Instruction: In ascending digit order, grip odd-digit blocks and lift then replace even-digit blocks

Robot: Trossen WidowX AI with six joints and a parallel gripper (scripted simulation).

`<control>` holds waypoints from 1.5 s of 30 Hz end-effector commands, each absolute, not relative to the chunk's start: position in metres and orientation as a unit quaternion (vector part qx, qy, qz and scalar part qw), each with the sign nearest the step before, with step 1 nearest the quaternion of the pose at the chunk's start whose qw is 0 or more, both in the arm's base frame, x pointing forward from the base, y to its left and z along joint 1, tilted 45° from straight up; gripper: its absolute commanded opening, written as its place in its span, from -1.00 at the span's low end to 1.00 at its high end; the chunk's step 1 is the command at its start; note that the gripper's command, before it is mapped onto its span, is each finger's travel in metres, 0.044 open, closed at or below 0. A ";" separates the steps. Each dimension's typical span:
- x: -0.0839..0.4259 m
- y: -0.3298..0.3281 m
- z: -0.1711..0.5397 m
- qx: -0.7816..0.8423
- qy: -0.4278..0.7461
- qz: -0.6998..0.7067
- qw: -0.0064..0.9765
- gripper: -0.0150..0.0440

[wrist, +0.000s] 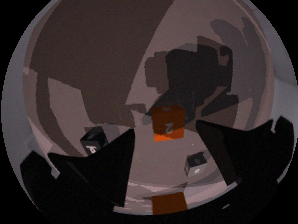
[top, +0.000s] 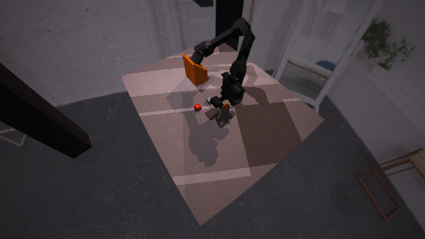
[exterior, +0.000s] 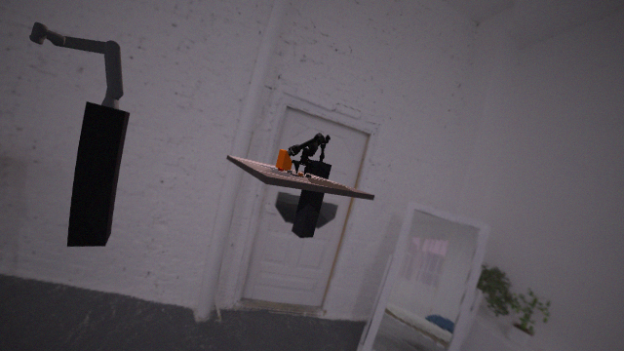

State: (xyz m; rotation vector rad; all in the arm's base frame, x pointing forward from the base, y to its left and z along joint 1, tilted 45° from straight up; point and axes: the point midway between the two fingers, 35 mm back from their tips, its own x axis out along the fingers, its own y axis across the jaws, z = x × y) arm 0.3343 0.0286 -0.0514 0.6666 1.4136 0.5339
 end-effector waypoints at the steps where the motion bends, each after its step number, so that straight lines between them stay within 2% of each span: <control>1: 0.332 0.030 -0.053 0.301 0.631 0.237 0.674 0.15; 4: 0.332 0.030 -0.053 0.301 0.631 0.237 0.674 -0.08; 45: 0.332 0.023 -0.046 0.301 0.631 0.237 0.675 -0.08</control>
